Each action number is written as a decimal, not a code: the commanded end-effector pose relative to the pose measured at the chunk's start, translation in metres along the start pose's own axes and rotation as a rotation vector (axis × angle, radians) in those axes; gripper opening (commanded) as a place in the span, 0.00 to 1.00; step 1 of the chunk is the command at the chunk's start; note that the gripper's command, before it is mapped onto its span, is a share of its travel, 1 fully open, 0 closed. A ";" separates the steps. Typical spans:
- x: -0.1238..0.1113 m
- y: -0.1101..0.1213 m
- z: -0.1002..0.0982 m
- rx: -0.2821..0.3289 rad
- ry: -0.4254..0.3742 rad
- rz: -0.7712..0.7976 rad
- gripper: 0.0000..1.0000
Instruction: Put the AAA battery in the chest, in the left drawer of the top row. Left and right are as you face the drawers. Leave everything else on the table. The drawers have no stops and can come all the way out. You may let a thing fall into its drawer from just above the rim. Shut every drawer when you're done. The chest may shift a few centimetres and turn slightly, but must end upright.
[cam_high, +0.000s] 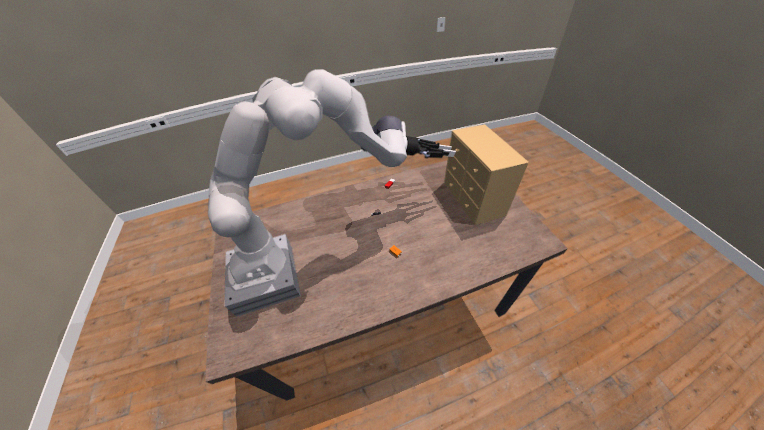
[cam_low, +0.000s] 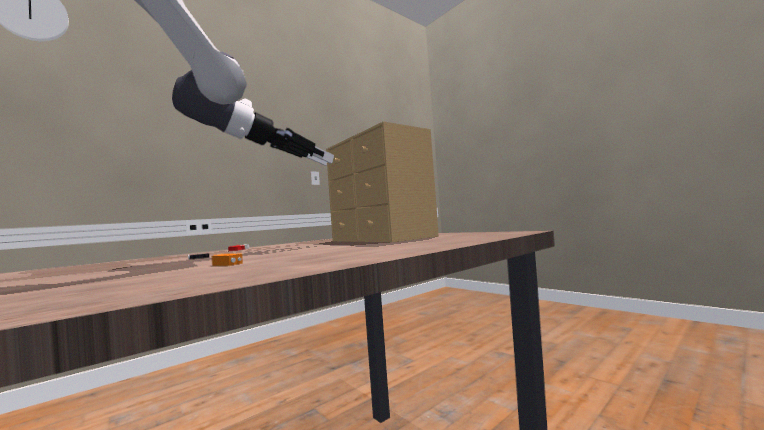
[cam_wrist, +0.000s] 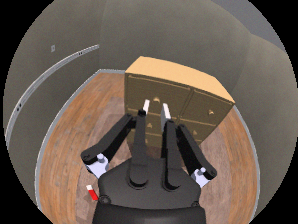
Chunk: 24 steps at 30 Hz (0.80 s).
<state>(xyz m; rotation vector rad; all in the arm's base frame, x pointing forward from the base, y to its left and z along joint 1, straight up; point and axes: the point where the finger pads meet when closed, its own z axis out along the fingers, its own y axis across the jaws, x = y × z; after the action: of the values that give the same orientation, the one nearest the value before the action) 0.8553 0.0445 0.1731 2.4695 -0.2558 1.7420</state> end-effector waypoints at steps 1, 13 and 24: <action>-0.001 0.000 0.005 0.000 -0.006 -0.011 0.28; 0.005 0.000 0.021 0.000 -0.006 -0.011 0.28; 0.007 0.000 0.026 0.000 -0.006 -0.011 0.28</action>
<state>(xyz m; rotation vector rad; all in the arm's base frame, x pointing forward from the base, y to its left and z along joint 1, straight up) 0.8817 0.0376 0.1728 2.4691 -0.2613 1.7422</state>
